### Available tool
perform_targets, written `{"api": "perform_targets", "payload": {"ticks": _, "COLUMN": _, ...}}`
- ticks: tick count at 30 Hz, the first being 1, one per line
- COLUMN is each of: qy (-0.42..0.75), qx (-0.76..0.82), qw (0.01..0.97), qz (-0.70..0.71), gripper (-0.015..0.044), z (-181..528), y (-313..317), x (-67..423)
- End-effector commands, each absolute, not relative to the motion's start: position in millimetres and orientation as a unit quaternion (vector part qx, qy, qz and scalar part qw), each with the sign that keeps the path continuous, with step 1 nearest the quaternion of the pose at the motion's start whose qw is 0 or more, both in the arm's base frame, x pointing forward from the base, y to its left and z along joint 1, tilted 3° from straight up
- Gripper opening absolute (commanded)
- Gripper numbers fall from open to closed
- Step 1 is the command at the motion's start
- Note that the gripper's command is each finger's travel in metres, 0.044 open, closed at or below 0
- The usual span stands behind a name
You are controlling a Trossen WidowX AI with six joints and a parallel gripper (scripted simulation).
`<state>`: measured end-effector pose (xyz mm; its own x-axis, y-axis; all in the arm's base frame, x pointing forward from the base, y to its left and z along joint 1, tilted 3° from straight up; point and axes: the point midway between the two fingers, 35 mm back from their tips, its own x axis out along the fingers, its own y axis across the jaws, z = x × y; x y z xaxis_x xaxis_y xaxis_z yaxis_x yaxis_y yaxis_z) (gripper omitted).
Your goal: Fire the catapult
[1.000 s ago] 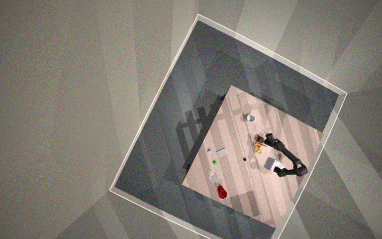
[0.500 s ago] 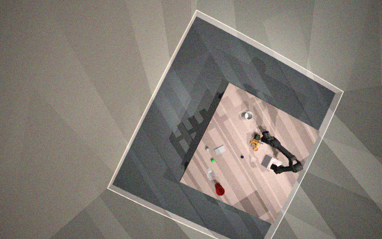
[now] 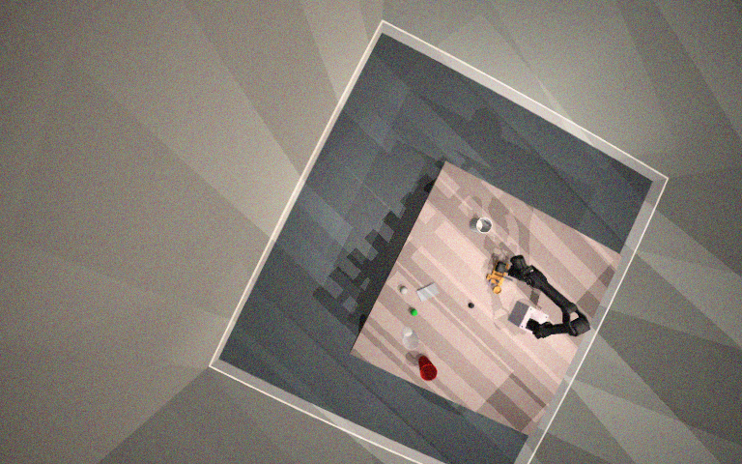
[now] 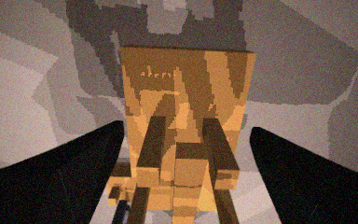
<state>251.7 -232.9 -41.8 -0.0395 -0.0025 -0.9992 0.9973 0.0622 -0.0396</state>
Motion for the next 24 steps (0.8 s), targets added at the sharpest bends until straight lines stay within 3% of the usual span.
{"api": "perform_targets", "payload": {"ticks": 1, "qy": 0.521, "qx": 0.474, "qw": 0.509, "qz": -0.494, "gripper": 0.044, "z": -5, "y": -236, "x": 257}}
{"api": "perform_targets", "payload": {"ticks": 6, "qy": 0.521, "qx": 0.474, "qw": 0.509, "qz": -0.494, "gripper": 0.044, "z": 55, "y": -233, "x": 256}}
{"api": "perform_targets", "payload": {"ticks": 16, "qy": 0.522, "qx": 0.475, "qw": 0.51, "qz": -0.492, "gripper": 0.044, "z": 47, "y": -232, "x": 255}}
{"api": "perform_targets", "payload": {"ticks": 24, "qy": 0.522, "qx": 0.475, "qw": 0.51, "qz": -0.492, "gripper": 0.044, "z": 3, "y": -233, "x": 253}}
